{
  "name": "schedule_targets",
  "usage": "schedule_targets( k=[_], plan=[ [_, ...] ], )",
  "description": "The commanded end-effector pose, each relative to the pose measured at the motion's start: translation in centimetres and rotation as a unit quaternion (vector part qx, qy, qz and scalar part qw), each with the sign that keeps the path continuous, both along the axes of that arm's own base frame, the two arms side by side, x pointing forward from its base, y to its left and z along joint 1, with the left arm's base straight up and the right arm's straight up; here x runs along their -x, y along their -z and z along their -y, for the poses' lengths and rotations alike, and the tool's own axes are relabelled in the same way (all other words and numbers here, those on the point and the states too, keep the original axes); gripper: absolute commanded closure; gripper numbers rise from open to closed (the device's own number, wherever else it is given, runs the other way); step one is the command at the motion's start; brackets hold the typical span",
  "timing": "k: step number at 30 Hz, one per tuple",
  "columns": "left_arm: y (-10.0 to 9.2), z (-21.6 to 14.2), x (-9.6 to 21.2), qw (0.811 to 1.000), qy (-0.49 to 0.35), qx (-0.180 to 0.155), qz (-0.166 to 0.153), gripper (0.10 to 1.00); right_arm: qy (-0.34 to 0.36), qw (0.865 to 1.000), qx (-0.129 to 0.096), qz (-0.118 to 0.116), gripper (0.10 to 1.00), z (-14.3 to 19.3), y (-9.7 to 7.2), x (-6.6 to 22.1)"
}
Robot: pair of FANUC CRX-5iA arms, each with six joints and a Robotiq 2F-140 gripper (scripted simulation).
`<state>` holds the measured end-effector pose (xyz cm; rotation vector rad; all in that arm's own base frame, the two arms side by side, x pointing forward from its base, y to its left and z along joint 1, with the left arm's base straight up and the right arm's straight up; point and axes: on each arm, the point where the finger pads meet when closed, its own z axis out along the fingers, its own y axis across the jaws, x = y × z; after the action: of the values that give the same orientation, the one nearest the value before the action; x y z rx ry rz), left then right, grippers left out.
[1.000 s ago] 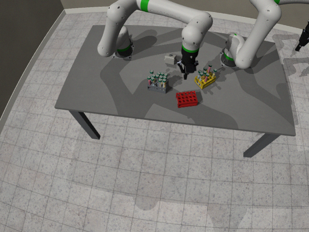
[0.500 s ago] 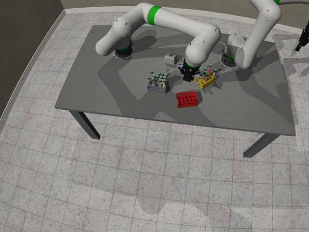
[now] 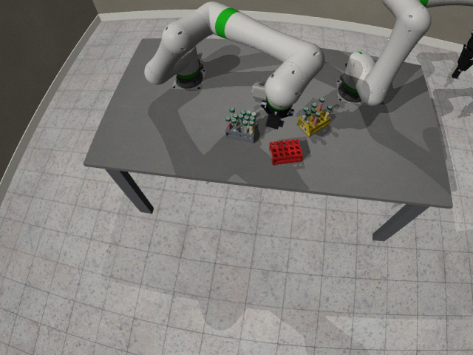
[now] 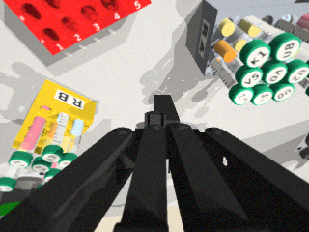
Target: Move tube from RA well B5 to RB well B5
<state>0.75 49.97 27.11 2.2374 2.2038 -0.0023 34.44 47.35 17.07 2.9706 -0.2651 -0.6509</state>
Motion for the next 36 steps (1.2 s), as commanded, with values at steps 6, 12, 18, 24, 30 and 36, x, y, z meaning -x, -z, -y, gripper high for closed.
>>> schedule_targets(
  k=[6,12,18,24,30,36],
  plan=[
    [-0.1,0.0,0.0,1.000,0.000,-0.001,0.000,0.999,0.000,1.000,-0.002,0.002,0.999,2.5,-0.1,-0.5],
    [-0.1,0.0,0.0,1.000,0.000,-0.001,0.000,0.999,0.008,0.999,-0.036,0.001,0.999,4.3,-0.1,-0.6],
    [-0.1,0.0,0.0,1.000,0.000,-0.001,0.000,0.999,0.008,0.999,-0.036,0.001,0.999,6.7,-0.1,-0.7],
    [-0.1,0.0,0.0,1.000,0.000,-0.001,0.000,0.999,0.008,0.999,-0.035,0.001,0.999,8.3,-0.1,-0.7],
    [-0.1,0.0,0.0,1.000,0.000,-0.001,0.000,0.999,-0.007,0.999,-0.042,0.000,0.999,9.3,-0.1,-0.3],
    [-0.1,0.0,0.0,1.000,0.000,-0.001,0.000,0.999,-0.098,0.992,-0.084,-0.001,0.999,9.2,-0.1,2.6]
  ],
)
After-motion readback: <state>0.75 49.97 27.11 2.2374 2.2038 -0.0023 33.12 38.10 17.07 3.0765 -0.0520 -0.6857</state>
